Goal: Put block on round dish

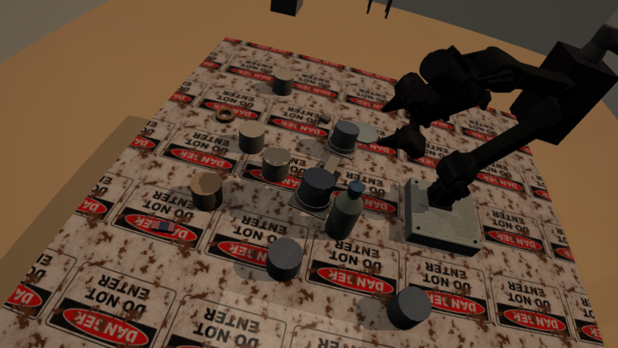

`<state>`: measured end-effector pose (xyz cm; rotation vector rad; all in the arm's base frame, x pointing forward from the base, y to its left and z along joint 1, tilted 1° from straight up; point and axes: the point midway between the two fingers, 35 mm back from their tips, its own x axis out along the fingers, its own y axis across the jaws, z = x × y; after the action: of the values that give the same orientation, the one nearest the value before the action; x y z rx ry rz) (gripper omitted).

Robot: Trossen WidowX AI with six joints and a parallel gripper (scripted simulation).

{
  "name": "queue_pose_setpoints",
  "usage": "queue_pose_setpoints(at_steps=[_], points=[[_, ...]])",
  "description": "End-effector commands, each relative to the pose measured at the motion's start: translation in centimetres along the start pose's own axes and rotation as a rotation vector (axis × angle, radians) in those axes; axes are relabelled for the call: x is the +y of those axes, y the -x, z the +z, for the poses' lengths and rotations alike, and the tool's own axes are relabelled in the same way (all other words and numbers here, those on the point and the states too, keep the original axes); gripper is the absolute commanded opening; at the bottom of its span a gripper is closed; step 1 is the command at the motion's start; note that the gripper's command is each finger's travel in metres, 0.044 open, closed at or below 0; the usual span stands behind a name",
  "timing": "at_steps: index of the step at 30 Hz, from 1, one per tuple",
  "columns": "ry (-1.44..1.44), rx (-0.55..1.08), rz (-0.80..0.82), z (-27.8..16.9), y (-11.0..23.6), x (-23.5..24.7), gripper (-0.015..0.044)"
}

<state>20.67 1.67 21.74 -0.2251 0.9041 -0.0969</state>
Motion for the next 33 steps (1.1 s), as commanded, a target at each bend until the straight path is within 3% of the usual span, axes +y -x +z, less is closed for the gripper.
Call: queue_pose_setpoints(at_steps=[1,16,33], points=[[0.109,0.056,0.0,0.3,-0.8,-0.3,0.044],[0.548,0.27,0.077,1.2,-4.9,-2.9,0.044],[1.011,0.407,0.37,0.4,-10.8,-7.9,0.044]])
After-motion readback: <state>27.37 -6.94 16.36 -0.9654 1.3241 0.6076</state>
